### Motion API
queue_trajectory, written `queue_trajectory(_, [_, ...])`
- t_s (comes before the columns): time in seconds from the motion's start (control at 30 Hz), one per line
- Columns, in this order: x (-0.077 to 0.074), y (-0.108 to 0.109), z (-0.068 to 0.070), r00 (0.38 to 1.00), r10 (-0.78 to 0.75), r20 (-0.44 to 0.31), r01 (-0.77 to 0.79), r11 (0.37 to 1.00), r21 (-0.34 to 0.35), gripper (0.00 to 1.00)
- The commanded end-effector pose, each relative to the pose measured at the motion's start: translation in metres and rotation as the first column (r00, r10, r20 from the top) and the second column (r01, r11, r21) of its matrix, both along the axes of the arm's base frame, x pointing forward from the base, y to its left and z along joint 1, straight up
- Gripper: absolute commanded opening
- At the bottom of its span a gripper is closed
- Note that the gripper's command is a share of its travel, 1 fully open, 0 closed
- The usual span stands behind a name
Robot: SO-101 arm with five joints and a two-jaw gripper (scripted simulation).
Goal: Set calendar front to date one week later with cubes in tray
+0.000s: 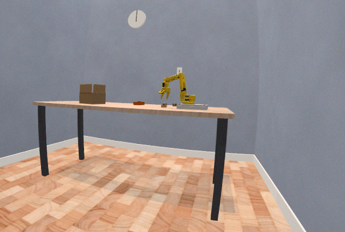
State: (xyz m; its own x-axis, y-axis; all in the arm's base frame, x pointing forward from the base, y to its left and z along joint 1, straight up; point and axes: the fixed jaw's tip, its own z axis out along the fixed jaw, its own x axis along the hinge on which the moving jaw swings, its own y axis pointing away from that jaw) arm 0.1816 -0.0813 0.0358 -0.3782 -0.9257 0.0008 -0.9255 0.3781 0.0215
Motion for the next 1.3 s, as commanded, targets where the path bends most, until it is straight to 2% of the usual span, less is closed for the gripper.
queue_trajectory(0.0, [0.001,-0.002,0.005,1.000,-0.008,0.017,0.008,1.000,-0.006,0.36])
queue_trajectory(0.2, [0.006,-0.004,0.018,0.996,-0.006,0.087,0.009,0.999,-0.037,0.36])
queue_trajectory(0.4, [0.014,-0.008,0.048,0.971,0.005,0.239,0.020,0.994,-0.104,0.35])
queue_trajectory(0.47, [0.014,-0.008,0.048,0.971,0.005,0.239,0.020,0.994,-0.104,0.35])
queue_trajectory(0.63, [0.017,-0.009,0.075,0.931,0.023,0.364,0.037,0.986,-0.160,0.35])
queue_trajectory(0.77, [0.017,-0.009,0.090,0.904,0.036,0.427,0.049,0.981,-0.187,0.35])
queue_trajectory(0.9, [0.016,-0.009,0.095,0.893,0.041,0.449,0.054,0.979,-0.197,0.35])
queue_trajectory(1.27, [0.016,-0.010,0.095,0.893,0.050,0.447,0.047,0.978,-0.203,0.35])
